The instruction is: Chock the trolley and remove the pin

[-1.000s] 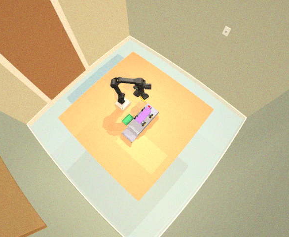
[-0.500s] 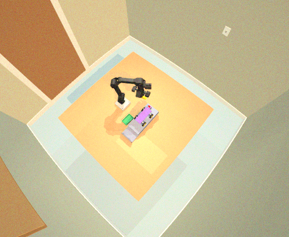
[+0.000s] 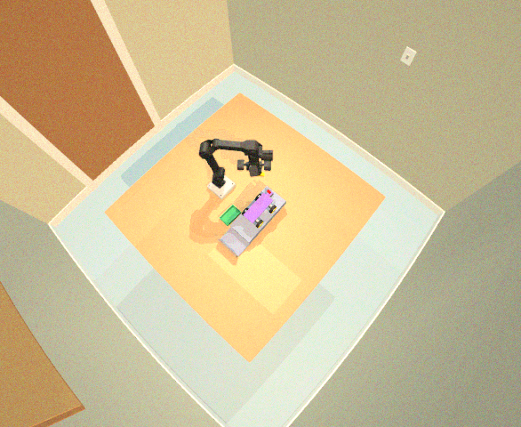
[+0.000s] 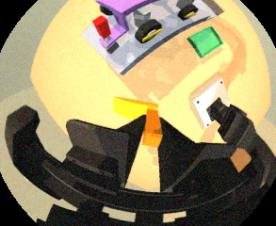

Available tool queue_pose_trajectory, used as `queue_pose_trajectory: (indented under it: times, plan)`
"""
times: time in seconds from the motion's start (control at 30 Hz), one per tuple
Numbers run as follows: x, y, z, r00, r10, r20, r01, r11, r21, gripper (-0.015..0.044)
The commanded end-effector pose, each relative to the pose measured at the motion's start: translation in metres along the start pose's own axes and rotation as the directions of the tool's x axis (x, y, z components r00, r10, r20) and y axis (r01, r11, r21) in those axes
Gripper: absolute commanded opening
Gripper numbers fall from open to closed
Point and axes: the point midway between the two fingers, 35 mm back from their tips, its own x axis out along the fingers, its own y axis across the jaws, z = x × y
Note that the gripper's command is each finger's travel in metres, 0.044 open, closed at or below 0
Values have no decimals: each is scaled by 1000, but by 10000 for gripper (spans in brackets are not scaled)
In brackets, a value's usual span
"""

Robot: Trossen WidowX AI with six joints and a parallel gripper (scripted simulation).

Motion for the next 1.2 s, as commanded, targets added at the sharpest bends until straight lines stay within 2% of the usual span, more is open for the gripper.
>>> queue_pose_trajectory:
  times: [0.0,0.33,0.7,1.17]
  plan:
    - [0,0,0,1000,1,-1,-1,990,-141,0]
    - [0,0,0,1000,2,-2,-3,888,-459,0]
    - [0,0,0,1000,4,-3,-4,668,-744,0]
    - [1,-8,16,1000,3,-1,-3,652,-758,0]
